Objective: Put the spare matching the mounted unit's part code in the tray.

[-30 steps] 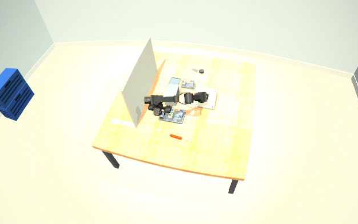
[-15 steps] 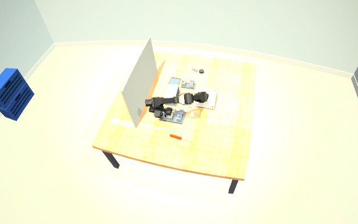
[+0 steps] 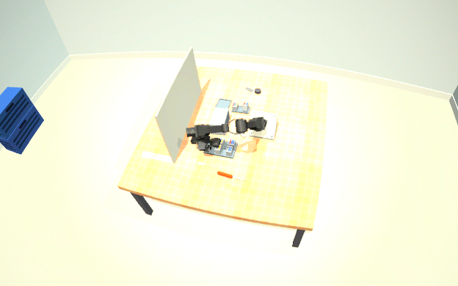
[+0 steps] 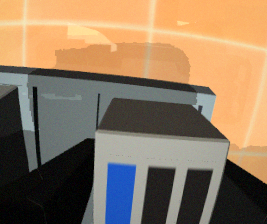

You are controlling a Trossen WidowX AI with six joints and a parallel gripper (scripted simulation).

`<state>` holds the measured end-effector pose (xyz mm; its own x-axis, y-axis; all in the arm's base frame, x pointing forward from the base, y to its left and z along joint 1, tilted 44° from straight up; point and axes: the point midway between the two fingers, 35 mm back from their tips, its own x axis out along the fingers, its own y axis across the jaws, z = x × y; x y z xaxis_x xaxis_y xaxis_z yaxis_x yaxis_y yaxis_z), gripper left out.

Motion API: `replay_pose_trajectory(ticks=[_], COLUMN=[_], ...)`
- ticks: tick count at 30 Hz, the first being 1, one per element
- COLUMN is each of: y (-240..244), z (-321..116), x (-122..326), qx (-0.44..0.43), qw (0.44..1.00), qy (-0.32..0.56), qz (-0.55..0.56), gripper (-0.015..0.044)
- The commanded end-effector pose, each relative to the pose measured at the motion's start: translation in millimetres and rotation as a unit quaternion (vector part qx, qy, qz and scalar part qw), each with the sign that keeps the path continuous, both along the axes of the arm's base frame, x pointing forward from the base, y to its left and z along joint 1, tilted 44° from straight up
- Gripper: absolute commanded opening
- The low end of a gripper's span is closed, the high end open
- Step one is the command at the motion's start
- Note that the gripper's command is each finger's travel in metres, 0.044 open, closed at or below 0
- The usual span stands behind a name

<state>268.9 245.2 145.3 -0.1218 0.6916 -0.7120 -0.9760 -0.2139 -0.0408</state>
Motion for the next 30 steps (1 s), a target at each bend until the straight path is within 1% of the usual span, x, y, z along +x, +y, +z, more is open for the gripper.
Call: replay_pose_trajectory(ticks=[1, 6, 10, 11, 20, 30], y=[0, 0, 0, 0, -3, -45], z=[0, 0, 0, 0, 3, 44], x=[0, 0, 0, 0, 1, 10], qx=[0.0, 0.0, 0.0, 0.0, 0.0, -0.005], qw=[1.0, 1.0, 1.0, 1.0, 1.0, 1.0], qy=[0.0, 0.0, 0.0, 0.0, 0.0, 0.0], qz=[0.0, 0.0, 0.0, 0.0, 0.0, -0.001], gripper=[0.0155, 0.0122, 0.0017, 0.0, 0.0, 0.0])
